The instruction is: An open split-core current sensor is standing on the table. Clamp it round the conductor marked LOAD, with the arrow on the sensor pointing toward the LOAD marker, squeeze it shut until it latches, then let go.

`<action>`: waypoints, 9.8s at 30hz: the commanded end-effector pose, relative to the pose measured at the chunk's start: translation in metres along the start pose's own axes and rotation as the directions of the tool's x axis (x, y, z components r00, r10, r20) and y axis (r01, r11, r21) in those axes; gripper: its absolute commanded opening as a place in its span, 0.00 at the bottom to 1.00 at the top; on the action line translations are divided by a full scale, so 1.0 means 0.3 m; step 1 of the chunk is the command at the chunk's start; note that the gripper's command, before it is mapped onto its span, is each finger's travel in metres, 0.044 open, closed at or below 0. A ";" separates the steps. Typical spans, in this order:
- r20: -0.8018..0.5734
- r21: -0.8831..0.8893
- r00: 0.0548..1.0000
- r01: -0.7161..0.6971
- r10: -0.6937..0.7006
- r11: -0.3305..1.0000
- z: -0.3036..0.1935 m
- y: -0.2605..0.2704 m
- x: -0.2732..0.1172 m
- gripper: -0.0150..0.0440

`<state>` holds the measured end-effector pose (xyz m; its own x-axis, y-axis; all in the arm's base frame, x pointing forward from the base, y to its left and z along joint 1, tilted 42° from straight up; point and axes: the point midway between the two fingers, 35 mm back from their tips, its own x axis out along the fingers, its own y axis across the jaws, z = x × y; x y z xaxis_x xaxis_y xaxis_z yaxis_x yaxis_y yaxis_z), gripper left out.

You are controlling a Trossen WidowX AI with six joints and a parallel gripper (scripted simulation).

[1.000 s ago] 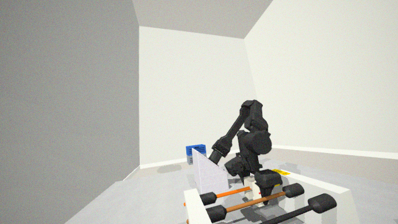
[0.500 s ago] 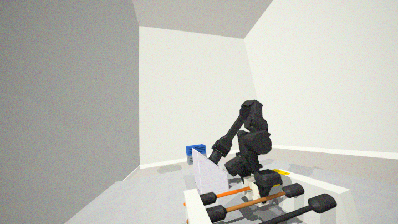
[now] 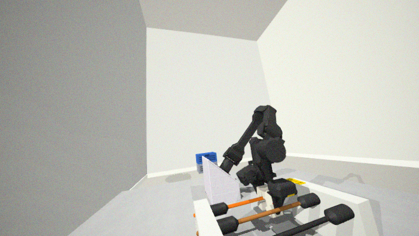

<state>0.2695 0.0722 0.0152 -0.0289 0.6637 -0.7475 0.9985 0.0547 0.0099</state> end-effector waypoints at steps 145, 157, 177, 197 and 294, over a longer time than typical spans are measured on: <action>-0.005 -0.003 1.000 -0.008 0.008 1.000 -0.007 -0.002 -0.039 0.25; -0.003 -0.001 1.000 -0.009 0.009 1.000 -0.004 -0.002 -0.041 0.39; -0.001 0.001 0.997 0.078 -0.078 0.997 0.039 -0.002 -0.127 1.00; -0.001 0.001 0.998 0.071 -0.071 0.998 0.031 -0.006 -0.040 1.00; 0.007 -0.006 0.997 -0.078 0.078 0.997 0.042 -0.007 -0.004 0.69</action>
<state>0.2681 0.0618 0.0075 0.0496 0.6610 -0.7487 0.9974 0.0065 0.0718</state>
